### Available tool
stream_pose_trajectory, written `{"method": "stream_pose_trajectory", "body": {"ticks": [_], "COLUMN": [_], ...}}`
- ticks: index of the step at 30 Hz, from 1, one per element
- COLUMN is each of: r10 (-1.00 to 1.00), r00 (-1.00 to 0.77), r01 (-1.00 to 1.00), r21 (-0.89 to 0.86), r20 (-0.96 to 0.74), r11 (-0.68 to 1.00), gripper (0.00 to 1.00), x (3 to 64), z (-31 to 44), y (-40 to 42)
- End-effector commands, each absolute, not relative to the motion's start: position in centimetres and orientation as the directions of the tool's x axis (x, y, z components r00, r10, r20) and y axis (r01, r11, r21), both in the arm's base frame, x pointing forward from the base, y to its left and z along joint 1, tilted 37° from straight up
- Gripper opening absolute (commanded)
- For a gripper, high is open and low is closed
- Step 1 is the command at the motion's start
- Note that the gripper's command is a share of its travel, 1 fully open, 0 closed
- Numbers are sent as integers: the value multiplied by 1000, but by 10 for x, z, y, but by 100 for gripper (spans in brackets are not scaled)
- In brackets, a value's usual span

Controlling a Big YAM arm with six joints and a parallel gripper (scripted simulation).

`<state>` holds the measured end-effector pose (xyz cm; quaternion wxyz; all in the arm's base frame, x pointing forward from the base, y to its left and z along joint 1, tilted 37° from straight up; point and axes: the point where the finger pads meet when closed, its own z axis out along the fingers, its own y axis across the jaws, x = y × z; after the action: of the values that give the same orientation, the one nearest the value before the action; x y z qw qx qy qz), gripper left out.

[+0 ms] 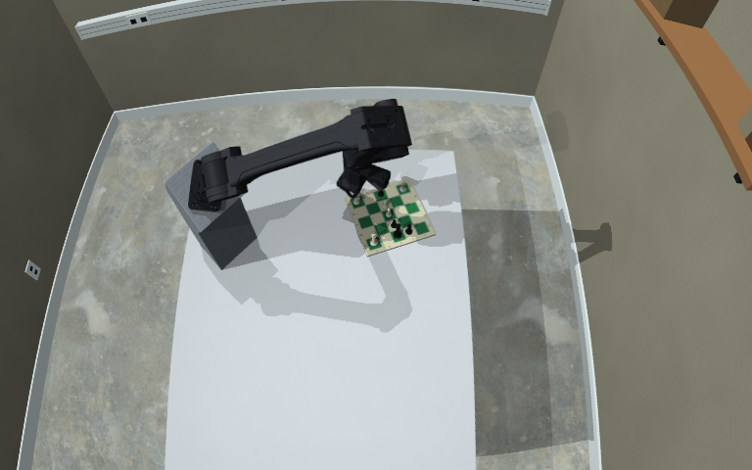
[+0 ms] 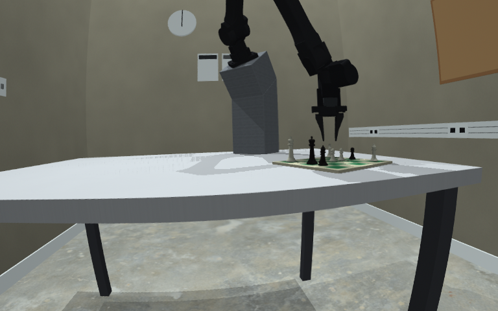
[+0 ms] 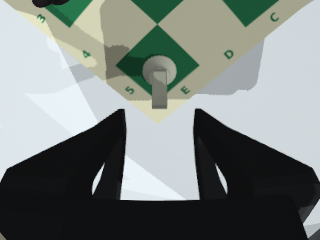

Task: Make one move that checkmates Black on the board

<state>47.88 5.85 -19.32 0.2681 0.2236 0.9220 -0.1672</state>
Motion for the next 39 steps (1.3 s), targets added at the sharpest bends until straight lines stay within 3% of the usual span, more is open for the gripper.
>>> {"method": "stream_pose_trajectory", "body": {"ticks": [1,39], "r10": [324,327], "r00": [-749,-751], "r01": [502,508], "r21": [-175,-186], "r20": [-578,-573], "r11": [847,841], "gripper": [36,36], "x": [479,495], "z": [-197,-223], "y": [66,40]}}
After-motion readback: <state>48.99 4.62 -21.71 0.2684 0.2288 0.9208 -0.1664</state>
